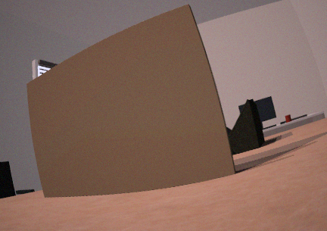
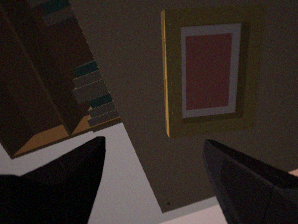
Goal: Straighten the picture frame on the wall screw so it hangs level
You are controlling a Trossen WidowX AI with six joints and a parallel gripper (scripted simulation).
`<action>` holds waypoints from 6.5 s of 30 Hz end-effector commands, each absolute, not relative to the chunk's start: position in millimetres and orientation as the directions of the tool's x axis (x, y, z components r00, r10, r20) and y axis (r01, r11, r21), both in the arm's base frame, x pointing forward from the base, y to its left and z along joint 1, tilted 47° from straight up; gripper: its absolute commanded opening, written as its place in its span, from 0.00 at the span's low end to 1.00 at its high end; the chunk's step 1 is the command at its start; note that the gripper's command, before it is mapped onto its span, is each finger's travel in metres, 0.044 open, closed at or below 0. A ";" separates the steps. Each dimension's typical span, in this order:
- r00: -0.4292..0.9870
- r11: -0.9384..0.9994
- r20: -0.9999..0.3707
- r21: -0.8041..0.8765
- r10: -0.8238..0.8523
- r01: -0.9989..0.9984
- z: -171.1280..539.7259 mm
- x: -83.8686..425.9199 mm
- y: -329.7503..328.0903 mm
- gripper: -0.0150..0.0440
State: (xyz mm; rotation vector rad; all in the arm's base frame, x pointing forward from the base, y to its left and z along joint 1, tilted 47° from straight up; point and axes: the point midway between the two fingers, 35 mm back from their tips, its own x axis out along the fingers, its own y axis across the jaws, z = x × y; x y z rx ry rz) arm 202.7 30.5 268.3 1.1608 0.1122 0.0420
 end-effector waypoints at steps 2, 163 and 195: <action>0.994 0.394 -0.068 0.919 0.087 0.029 268.2 202.5 29.8 0.69; 0.995 0.511 -0.056 0.860 0.087 0.004 222.6 387.8 30.4 0.69; 0.995 0.511 -0.056 0.860 0.087 0.004 222.9 388.0 30.0 0.39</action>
